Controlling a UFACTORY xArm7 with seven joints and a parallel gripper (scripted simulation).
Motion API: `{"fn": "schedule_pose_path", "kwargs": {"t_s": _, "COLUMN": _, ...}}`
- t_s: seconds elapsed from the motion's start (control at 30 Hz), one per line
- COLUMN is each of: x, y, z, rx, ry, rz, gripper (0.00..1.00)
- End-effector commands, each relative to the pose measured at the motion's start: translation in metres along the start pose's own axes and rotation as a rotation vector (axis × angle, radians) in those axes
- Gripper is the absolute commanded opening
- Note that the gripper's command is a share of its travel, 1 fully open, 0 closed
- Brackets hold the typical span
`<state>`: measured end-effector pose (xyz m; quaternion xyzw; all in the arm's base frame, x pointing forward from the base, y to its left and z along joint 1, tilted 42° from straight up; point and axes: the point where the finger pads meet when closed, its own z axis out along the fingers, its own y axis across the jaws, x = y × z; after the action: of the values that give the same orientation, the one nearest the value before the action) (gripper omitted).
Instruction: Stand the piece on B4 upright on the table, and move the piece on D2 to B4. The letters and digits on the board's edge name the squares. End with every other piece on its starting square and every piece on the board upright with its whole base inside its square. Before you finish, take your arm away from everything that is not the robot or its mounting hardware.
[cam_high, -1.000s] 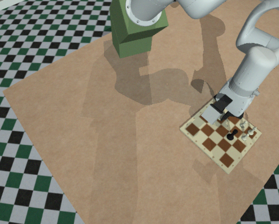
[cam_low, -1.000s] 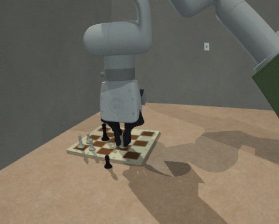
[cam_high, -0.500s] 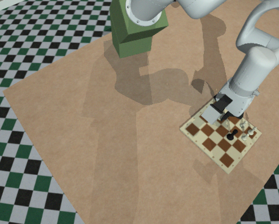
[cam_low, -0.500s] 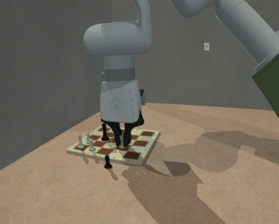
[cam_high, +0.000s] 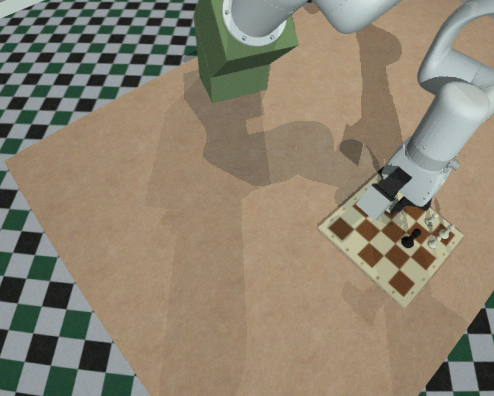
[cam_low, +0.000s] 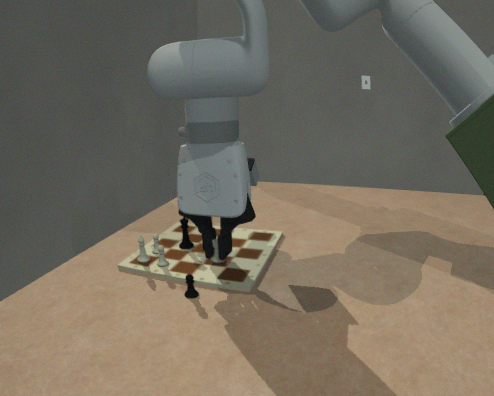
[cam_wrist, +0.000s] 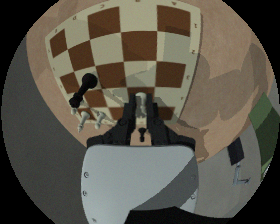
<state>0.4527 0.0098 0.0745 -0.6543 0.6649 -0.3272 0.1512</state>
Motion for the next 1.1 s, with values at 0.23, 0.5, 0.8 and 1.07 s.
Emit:
{"fn": "schedule_pose_path", "kwargs": {"t_s": 0.23, "x": -0.0002, "y": -0.0005, "z": -0.0003, "rx": 0.001, "ry": 0.000, "rz": 0.000, "gripper": 0.07}}
{"fn": "schedule_pose_path", "kwargs": {"t_s": 0.5, "x": -0.0002, "y": -0.0005, "z": -0.0003, "rx": 0.001, "ry": 0.000, "rz": 0.000, "gripper": 0.30}}
{"fn": "schedule_pose_path", "kwargs": {"t_s": 0.8, "x": -0.0002, "y": -0.0005, "z": -0.0003, "rx": 0.001, "ry": 0.000, "rz": 0.000, "gripper": 0.37}}
{"fn": "schedule_pose_path", "kwargs": {"t_s": 1.07, "x": -0.0002, "y": -0.0005, "z": -0.0025, "rx": 0.001, "ry": 0.000, "rz": 0.000, "gripper": 0.37}}
